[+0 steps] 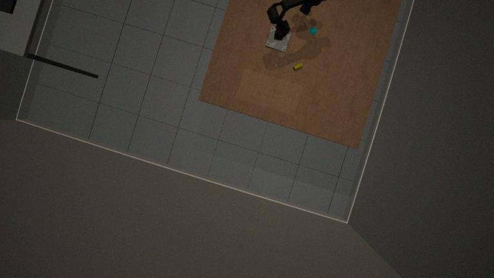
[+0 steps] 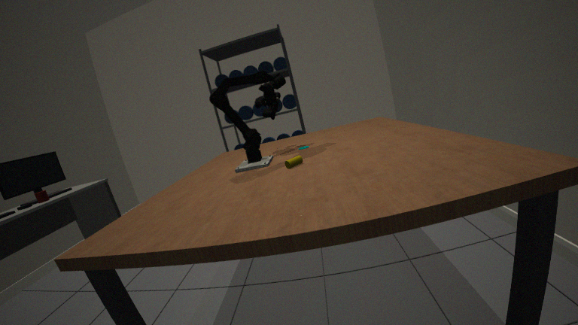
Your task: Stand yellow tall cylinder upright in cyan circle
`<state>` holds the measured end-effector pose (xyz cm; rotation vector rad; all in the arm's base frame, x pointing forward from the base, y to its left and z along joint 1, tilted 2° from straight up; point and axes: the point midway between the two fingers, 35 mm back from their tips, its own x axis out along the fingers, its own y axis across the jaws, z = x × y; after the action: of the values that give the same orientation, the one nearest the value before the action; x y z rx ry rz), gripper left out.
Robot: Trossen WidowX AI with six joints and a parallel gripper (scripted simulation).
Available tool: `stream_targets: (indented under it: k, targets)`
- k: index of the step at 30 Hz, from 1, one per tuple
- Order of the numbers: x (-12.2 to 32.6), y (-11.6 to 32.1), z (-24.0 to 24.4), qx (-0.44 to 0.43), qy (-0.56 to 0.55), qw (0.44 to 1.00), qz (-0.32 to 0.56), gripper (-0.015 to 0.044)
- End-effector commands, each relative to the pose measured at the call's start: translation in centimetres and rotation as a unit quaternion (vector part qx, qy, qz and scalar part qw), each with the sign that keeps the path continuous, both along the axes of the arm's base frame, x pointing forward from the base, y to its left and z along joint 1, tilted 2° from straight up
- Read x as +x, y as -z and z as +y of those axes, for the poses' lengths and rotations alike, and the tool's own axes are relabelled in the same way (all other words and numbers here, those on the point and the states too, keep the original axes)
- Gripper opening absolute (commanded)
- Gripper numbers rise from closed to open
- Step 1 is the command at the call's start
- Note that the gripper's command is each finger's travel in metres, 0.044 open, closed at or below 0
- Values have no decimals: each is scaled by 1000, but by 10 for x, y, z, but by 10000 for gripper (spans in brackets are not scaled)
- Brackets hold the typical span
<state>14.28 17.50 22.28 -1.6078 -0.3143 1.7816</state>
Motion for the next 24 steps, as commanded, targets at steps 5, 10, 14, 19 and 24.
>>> stream_targets:
  k: [5,10,14,19,24]
  targets:
    - [77,16,-78,-69,284,953,78,309]
    - [105,27,-143,-97,451,878,129,309]
    - [113,36,-201,-113,572,794,171,309]
    - [104,47,-276,-124,703,665,220,309]
    - [74,58,-346,-127,806,514,265,309]
